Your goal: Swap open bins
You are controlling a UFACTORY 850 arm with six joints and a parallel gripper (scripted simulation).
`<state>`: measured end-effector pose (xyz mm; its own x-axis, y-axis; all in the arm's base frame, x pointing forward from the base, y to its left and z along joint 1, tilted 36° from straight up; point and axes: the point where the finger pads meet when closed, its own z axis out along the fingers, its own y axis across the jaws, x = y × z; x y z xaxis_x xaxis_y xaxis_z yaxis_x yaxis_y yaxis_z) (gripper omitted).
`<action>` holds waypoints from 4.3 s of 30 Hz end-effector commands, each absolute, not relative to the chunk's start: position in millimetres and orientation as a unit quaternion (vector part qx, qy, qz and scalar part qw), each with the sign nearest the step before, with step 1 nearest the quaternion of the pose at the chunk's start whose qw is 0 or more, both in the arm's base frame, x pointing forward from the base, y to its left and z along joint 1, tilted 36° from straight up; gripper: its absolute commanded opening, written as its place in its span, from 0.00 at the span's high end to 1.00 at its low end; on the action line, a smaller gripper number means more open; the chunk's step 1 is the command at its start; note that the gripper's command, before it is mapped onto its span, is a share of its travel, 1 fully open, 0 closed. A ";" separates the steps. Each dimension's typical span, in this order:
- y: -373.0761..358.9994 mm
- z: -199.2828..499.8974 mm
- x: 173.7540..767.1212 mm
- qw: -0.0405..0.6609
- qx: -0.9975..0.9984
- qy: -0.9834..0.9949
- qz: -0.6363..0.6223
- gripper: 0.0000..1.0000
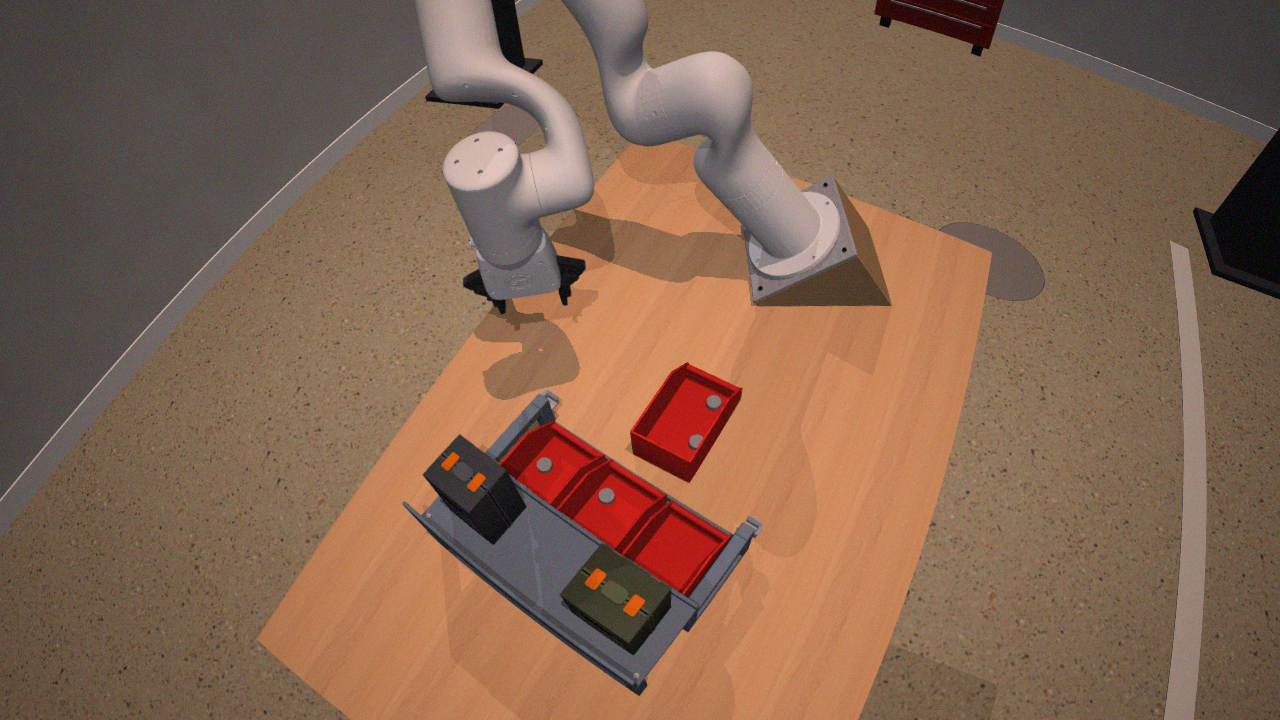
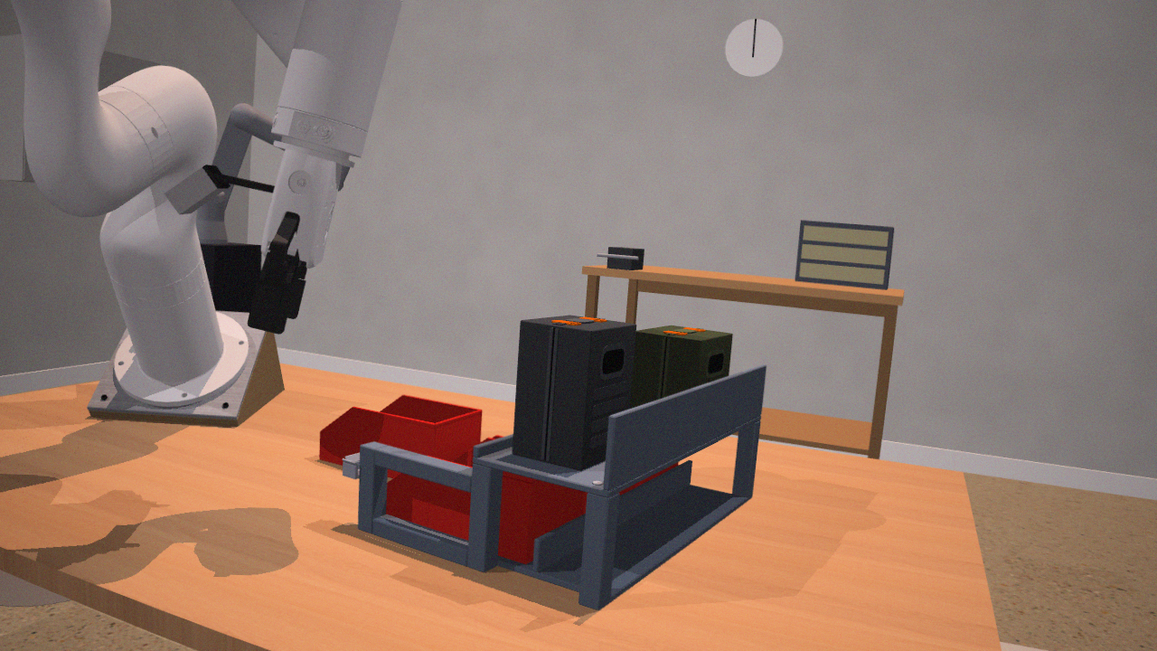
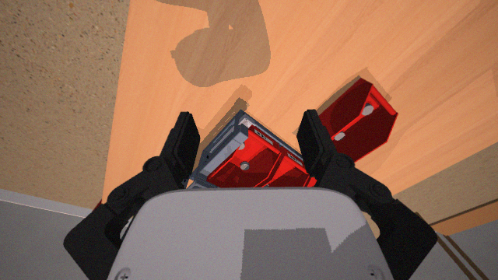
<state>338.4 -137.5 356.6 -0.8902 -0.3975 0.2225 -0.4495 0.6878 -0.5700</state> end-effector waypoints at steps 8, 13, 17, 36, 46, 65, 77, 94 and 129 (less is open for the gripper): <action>-86.9 337.4 361.1 -0.013 0.155 -0.934 0.322 0.00; -68.8 330.4 366.6 -0.031 0.130 -0.938 0.319 0.00; -55.3 325.3 369.9 -0.043 0.111 -0.941 0.316 0.00; 13.6 298.8 377.9 -0.104 0.015 -0.950 0.295 0.00; 44.4 286.7 376.7 -0.129 -0.027 -0.950 0.283 0.00; 73.3 275.1 373.1 -0.151 -0.068 -0.948 0.270 0.00; 82.6 271.3 371.3 -0.158 -0.081 -0.947 0.266 0.00; 84.1 270.7 371.0 -0.159 -0.084 -0.947 0.265 0.00; 84.1 270.7 371.0 -0.159 -0.084 -0.947 0.265 0.00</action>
